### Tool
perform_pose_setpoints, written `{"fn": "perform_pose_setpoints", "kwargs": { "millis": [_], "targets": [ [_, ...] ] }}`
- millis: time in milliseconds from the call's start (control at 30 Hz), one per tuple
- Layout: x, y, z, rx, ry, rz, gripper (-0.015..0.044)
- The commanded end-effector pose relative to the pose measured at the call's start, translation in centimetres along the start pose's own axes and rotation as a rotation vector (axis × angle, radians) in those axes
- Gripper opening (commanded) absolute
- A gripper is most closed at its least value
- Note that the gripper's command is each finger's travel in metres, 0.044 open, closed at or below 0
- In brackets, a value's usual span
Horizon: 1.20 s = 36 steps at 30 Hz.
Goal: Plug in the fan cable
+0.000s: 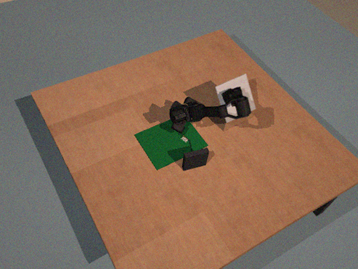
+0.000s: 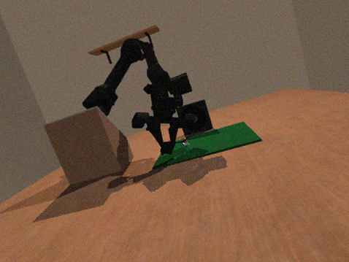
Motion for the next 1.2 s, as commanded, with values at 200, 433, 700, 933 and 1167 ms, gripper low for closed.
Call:
{"fn": "perform_pose_setpoints", "kwargs": {
  "millis": [200, 433, 700, 933, 1167],
  "targets": [
    [1.0, -0.3, 0.0, 0.009, -0.017, -0.129, 0.0],
    [1.7, -0.4, 0.0, 0.0, -0.03, -0.215, 0.0],
    [2.4, -0.4, 0.0, -0.023, -0.048, -0.31, 0.0],
    [3.1, -0.3, 0.0, -0.055, -0.067, -0.389, 0.0],
    [3.8, -0.1, 0.0, -0.097, -0.088, -0.464, 0.0]
  ]
}}
Point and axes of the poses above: the point midway between the two fingers, 35 mm back from their tips, its own y axis back along the fingers, its own z axis across the jaws, x = y × z, the point moved 7 cm from there along y, back along the fingers, and after that the axes turned 8 degrees about -y, right-handed, at the moved point
